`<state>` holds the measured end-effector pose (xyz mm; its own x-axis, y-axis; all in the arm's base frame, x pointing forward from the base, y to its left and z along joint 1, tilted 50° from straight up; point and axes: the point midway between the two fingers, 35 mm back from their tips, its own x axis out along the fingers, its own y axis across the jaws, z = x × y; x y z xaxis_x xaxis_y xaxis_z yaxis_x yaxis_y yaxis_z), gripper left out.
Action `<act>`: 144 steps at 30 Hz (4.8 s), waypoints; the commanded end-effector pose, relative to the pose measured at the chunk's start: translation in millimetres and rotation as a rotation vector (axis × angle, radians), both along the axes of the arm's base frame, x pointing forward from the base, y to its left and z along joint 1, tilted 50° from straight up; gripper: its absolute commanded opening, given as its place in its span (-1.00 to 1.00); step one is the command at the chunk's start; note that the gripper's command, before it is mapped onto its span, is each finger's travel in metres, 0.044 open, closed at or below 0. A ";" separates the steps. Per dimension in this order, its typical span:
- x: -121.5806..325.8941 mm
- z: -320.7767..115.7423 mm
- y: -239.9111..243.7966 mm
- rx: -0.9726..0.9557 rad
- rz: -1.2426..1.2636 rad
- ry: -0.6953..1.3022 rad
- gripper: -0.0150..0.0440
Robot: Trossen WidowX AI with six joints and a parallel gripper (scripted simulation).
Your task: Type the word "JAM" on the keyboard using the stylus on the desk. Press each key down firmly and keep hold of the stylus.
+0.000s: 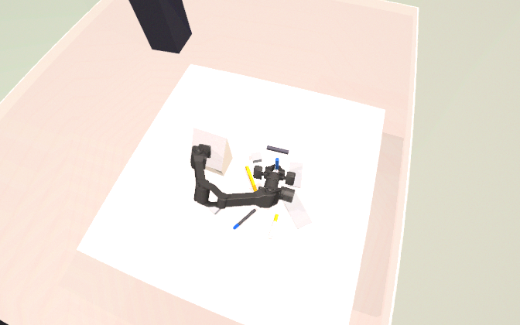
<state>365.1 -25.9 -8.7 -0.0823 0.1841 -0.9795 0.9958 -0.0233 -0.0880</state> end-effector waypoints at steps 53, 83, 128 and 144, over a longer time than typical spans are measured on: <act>0.3 -29.9 -33.9 0.003 -0.013 -0.002 -0.22; 0.2 -31.5 -35.8 0.003 -0.013 -0.002 -0.22; -17.2 -17.9 -26.3 0.005 -0.014 0.000 -0.22; -17.7 -18.6 -28.5 0.005 -0.014 0.001 -0.22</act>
